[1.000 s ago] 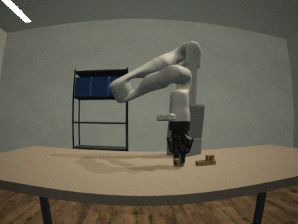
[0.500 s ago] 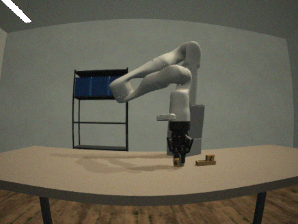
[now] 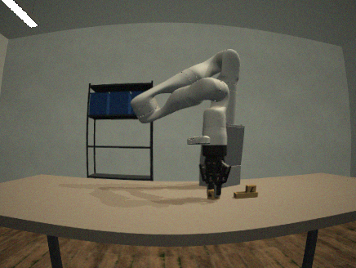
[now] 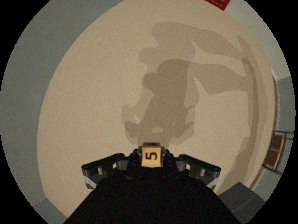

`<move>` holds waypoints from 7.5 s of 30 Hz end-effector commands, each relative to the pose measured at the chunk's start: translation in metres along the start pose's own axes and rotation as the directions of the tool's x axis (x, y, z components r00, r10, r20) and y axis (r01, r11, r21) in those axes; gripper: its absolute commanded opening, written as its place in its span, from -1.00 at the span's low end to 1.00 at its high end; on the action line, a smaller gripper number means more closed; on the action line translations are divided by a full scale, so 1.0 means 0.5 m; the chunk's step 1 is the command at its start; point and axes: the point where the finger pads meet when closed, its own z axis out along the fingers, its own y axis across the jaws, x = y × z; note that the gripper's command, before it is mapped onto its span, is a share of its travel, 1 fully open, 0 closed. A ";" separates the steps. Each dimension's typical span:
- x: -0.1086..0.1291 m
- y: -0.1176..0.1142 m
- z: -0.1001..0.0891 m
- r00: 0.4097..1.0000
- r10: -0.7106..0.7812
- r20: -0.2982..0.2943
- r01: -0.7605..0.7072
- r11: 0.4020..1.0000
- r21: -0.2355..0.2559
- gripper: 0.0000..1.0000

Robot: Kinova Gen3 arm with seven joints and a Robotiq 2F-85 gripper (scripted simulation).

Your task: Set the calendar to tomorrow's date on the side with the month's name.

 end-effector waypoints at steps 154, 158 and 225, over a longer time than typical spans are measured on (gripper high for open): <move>-0.002 -0.005 -0.167 0.457 -0.890 -0.005 0.890 0.457 -0.001 1.00; -0.002 -0.005 -0.166 0.334 -0.942 -0.004 0.942 0.334 -0.002 1.00; -0.002 -0.001 -0.161 -0.006 -1.000 -0.001 1.000 -0.006 -0.001 -0.07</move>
